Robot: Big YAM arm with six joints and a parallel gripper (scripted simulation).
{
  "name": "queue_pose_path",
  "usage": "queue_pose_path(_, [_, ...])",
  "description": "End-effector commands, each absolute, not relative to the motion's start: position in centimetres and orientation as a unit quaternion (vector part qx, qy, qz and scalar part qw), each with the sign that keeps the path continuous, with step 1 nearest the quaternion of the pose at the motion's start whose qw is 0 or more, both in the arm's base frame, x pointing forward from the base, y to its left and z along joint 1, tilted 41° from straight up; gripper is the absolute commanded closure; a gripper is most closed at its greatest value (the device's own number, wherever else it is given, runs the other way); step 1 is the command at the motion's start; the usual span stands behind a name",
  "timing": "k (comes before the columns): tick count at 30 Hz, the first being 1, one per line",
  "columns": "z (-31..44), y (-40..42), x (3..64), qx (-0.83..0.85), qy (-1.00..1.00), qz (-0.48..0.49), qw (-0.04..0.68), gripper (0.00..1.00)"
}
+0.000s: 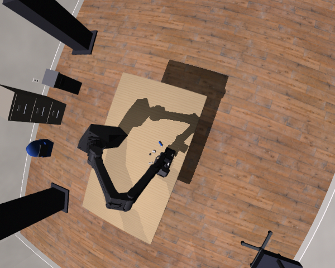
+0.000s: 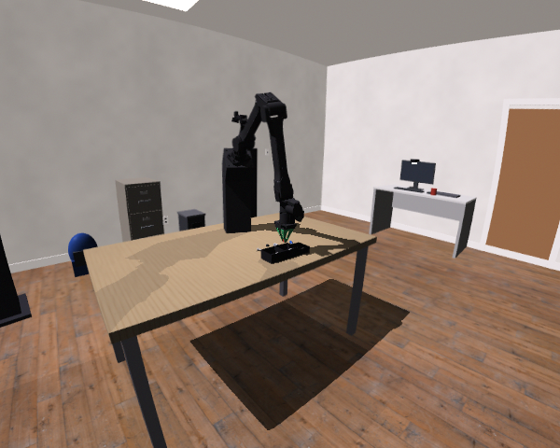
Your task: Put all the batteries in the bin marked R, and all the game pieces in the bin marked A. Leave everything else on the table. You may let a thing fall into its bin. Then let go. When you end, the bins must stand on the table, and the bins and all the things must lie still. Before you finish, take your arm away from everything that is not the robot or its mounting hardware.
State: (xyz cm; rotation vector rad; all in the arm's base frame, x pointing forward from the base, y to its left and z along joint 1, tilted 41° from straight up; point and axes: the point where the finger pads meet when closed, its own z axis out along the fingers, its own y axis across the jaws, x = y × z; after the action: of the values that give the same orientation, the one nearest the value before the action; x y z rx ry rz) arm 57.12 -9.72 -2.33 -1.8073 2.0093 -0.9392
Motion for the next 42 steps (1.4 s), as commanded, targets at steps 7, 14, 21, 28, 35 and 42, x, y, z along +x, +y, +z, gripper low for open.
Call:
queue_pose_path(7, [-1.8, -9.6, 57.5, -0.639, 0.68, -0.331, 0.137, 0.9])
queue_pose_path(14, [-1.6, -10.3, 57.4, -0.634, 0.684, -0.333, 0.139, 0.9])
queue_pose_path(21, [-3.2, -10.7, 58.4, -0.636, 0.684, -0.33, 0.137, 0.9])
queue_pose_path(28, [-4.1, -11.0, 59.1, -0.636, 0.684, -0.33, 0.137, 0.9])
queue_pose_path(35, [-5.0, -11.3, 59.8, -0.636, 0.684, -0.33, 0.136, 0.9])
queue_pose_path(42, [-6.1, -11.7, 60.6, -0.636, 0.684, -0.33, 0.136, 0.9])
